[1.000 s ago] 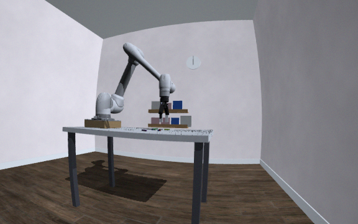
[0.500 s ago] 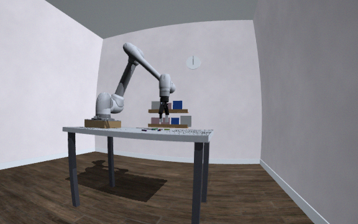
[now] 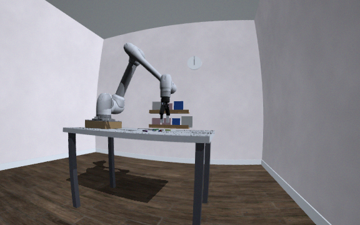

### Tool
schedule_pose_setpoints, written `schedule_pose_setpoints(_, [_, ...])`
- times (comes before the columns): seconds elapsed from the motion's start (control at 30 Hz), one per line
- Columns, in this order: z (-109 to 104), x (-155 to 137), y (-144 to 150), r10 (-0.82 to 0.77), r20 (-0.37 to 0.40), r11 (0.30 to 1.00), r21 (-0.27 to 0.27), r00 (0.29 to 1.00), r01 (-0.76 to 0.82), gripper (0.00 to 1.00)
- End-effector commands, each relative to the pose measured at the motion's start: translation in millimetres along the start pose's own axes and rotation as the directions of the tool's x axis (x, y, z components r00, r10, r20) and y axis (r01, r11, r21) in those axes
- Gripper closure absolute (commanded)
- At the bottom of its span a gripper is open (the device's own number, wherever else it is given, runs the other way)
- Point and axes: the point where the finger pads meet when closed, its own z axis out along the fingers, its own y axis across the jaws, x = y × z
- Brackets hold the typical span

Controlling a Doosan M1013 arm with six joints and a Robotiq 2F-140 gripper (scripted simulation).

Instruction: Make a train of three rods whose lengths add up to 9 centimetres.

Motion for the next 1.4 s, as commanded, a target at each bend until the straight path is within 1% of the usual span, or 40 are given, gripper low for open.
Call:
schedule_pose_setpoints(0.0, [-0.1,0.0,0.0,0.000,0.000,1.000,0.000,1.000,0.000,0.00])
schedule_pose_setpoints(0.43, [-0.1,0.1,0.2,-0.016,0.000,1.000,0.000,1.000,0.016,0.00])
schedule_pose_setpoints(0.63, [-0.1,0.9,1.1,-0.113,0.000,0.994,0.000,0.994,0.113,0.00])
schedule_pose_setpoints(0.7, [-0.1,0.9,1.1,-0.113,0.000,0.994,0.000,0.994,0.113,0.00])
schedule_pose_setpoints(0.8, [-0.1,1.7,1.9,-0.207,0.000,0.978,0.000,0.978,0.207,0.00])
schedule_pose_setpoints(1.0, [-0.2,3.7,4.2,-0.442,0.000,0.897,0.000,0.897,0.442,0.00])
schedule_pose_setpoints(1.2, [-0.2,5.6,6.2,-0.635,0.000,0.772,0.000,0.772,0.635,0.00])
schedule_pose_setpoints(1.27, [-0.2,5.6,6.2,-0.635,0.000,0.772,0.000,0.772,0.635,0.00])
schedule_pose_setpoints(1.33, [-0.2,6.8,7.5,-0.735,0.000,0.678,0.000,0.678,0.735,0.00])
schedule_pose_setpoints(1.37, [-0.2,7.0,7.7,-0.752,0.000,0.659,0.000,0.659,0.752,0.00])
